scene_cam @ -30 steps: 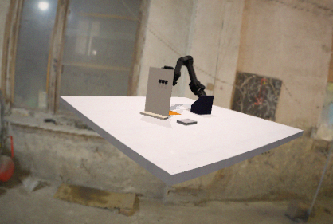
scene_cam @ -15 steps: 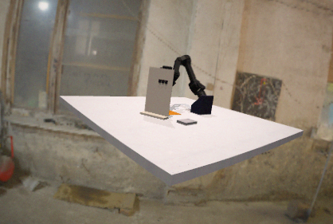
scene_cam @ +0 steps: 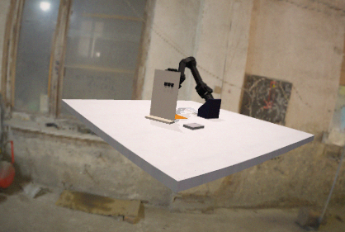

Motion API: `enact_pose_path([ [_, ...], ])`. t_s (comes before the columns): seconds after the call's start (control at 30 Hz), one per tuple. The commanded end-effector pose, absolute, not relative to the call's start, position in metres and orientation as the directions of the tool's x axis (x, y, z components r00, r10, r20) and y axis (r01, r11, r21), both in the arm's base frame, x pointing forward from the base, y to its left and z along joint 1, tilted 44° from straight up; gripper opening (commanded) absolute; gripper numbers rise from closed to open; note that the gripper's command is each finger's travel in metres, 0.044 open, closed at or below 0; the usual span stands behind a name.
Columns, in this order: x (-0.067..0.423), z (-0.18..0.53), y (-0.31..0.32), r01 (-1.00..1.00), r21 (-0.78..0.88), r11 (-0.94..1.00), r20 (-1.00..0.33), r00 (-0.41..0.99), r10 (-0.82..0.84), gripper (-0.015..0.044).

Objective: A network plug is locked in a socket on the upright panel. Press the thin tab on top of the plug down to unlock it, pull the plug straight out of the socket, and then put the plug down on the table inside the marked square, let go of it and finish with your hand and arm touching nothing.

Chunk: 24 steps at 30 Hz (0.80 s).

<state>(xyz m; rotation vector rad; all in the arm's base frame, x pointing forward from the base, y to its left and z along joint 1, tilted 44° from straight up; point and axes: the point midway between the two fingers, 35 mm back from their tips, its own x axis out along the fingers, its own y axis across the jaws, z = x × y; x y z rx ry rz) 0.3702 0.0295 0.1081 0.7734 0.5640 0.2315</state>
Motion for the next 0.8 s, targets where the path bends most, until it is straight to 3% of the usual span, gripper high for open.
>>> enact_pose_path([
  [0.0, 0.3715, 0.1059, 0.0288, 0.016, 0.716, 0.697, -0.399, 0.829, 0.392, 0.0064],
  [0.33, 0.3715, 0.1059, 0.0288, 0.016, 0.716, 0.697, -0.399, 0.829, 0.392, 0.0],
  [0.77, 0.3671, 0.1071, 0.0276, 0.016, 0.716, 0.698, -0.4, 0.829, 0.392, 0.0],
])
